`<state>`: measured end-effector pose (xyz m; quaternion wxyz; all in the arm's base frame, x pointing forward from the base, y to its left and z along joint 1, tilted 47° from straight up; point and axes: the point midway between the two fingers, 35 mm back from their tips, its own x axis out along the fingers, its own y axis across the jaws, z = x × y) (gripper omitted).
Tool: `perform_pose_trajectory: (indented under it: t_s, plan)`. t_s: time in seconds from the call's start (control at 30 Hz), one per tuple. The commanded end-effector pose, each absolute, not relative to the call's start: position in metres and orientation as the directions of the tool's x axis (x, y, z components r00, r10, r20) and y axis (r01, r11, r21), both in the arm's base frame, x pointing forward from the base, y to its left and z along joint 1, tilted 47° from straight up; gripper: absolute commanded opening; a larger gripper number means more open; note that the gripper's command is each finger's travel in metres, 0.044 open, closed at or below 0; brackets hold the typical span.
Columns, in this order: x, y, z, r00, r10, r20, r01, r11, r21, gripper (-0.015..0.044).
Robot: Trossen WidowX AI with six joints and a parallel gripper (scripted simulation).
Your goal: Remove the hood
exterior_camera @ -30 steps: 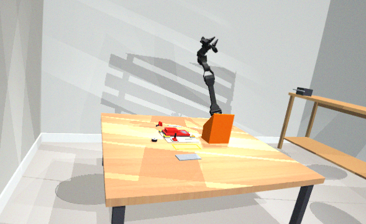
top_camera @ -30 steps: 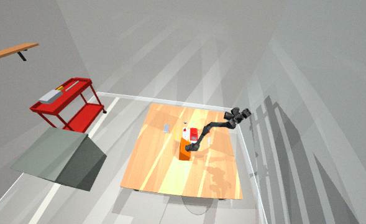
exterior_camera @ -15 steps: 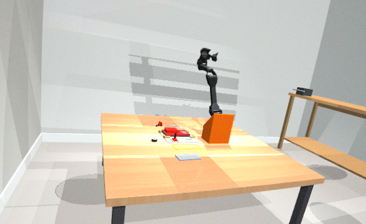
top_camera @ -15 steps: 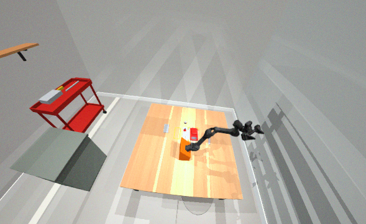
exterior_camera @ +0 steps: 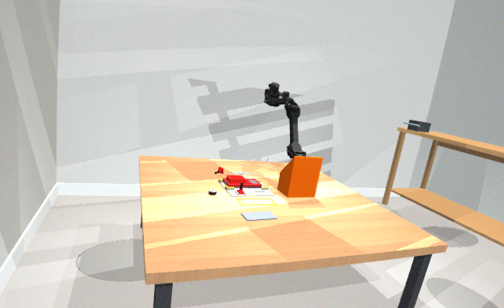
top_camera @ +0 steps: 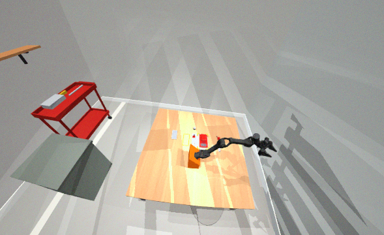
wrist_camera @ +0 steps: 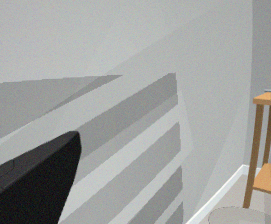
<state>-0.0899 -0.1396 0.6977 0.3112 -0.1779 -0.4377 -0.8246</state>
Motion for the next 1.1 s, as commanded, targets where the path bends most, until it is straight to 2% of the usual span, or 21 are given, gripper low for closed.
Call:
perform_pose_trajectory:
  t_s: [0.0, 0.13, 0.33, 0.5, 1.07]
  plan:
    - [-0.068, -0.180, 0.686, -0.690, -0.473, 0.547, 0.723, -0.418, 0.550, 0.0440]
    - [-0.045, -0.202, 0.682, -0.616, -0.546, 0.568, 0.780, -0.325, 0.535, 0.0440]
    - [0.006, -0.257, 0.652, -0.496, -0.709, 0.502, 0.856, -0.301, 0.421, 0.0440]
    - [0.048, -0.280, 0.639, -0.390, -0.782, 0.486, 0.905, -0.228, 0.359, 0.0440]
    - [0.205, -0.325, 0.527, -0.002, -0.978, 0.209, 1.000, 0.001, 0.013, 0.0440]
